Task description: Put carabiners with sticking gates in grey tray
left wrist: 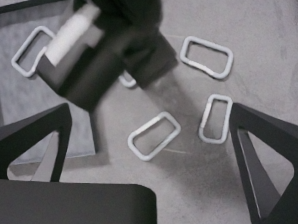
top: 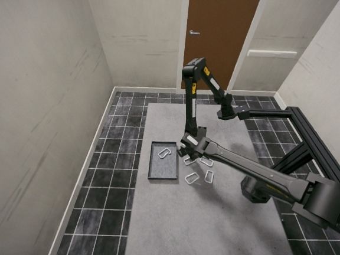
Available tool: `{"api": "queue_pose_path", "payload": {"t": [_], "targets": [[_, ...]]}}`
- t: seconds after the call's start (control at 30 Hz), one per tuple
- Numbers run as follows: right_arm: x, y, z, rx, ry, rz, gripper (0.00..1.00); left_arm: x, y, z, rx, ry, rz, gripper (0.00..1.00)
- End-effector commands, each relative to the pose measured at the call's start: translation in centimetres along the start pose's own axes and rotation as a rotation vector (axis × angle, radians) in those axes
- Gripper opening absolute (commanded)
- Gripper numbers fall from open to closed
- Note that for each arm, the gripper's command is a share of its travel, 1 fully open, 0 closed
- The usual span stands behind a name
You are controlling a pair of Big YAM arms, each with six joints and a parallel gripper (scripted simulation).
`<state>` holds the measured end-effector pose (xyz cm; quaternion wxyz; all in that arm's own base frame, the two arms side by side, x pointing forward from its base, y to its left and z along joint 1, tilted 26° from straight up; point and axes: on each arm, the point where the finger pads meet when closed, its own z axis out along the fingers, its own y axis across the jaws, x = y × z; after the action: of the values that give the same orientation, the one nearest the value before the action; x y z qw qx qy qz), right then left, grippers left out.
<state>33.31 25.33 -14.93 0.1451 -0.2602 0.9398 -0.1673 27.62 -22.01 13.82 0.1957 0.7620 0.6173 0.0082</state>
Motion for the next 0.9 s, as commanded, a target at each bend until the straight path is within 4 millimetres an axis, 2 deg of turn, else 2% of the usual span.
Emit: {"api": "queue_pose_path", "payload": {"t": [0.0,0.1,0.13,0.47,0.53,0.87], "targets": [[-0.3,1.5,0.3,0.016,0.011,0.048,0.79,-1.2,2.3,-1.6,-0.046,-0.018,0.02,1.0],[-0.4,1.0,0.6,0.021,0.017,0.061,0.79,-1.2,2.3,-1.6,-0.046,-0.018,0.02,1.0],[-0.8,0.9,0.3,0.02,0.007,0.052,0.79,-0.8,1.4,-0.9,-0.029,-0.012,0.008,1.0],[-1.2,0.9,0.1,0.017,-0.003,0.049,0.79,-0.8,1.4,-0.9,-0.029,-0.012,0.008,1.0],[-1.2,0.4,1.3,0.02,0.004,0.064,0.79,-0.8,1.4,-0.9,-0.029,-0.012,0.008,1.0],[-1.6,0.1,2.5,0.018,0.004,0.053,0.79,-0.8,1.4,-0.9,-0.029,-0.012,0.008,1.0]]}}
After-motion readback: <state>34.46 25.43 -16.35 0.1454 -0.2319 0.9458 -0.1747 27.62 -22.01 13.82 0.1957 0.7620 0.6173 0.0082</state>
